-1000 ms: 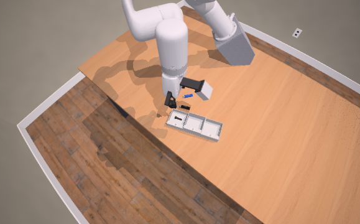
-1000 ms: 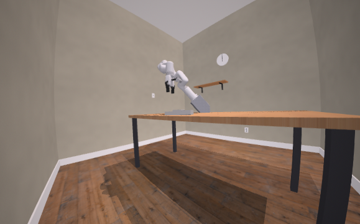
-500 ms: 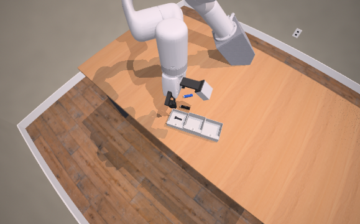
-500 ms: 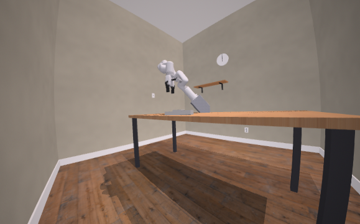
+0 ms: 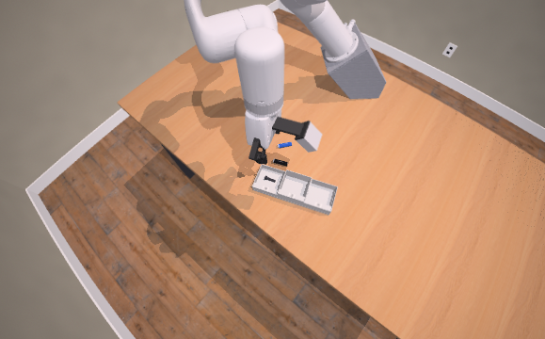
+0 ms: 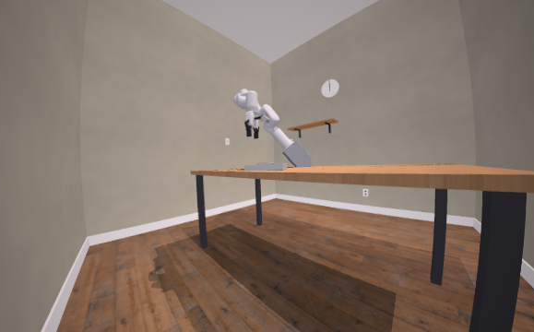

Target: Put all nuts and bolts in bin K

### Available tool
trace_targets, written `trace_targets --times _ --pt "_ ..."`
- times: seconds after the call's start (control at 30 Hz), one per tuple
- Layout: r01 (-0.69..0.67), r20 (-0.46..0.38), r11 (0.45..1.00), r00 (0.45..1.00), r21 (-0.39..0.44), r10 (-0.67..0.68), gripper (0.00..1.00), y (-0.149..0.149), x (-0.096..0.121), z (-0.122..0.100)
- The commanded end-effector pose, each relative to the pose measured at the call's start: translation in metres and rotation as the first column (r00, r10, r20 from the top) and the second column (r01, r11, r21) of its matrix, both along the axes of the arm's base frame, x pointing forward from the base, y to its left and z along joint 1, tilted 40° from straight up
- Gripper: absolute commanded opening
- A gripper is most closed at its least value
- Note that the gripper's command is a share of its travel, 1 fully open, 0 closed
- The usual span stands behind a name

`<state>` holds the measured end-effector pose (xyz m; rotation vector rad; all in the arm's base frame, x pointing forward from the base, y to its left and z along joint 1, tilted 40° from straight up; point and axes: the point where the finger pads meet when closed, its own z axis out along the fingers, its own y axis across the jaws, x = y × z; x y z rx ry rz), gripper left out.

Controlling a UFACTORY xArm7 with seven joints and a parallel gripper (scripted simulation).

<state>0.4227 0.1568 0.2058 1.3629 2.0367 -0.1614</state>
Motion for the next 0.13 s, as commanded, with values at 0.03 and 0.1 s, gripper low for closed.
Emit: trace_targets --times 0.03,0.1 --pt "-0.003 0.003 1.0 1.0 0.001 0.003 1.0 0.0017 0.0003 0.0014" --pt "-0.003 0.003 1.0 1.0 0.001 0.003 1.0 0.0017 0.0003 0.0014"
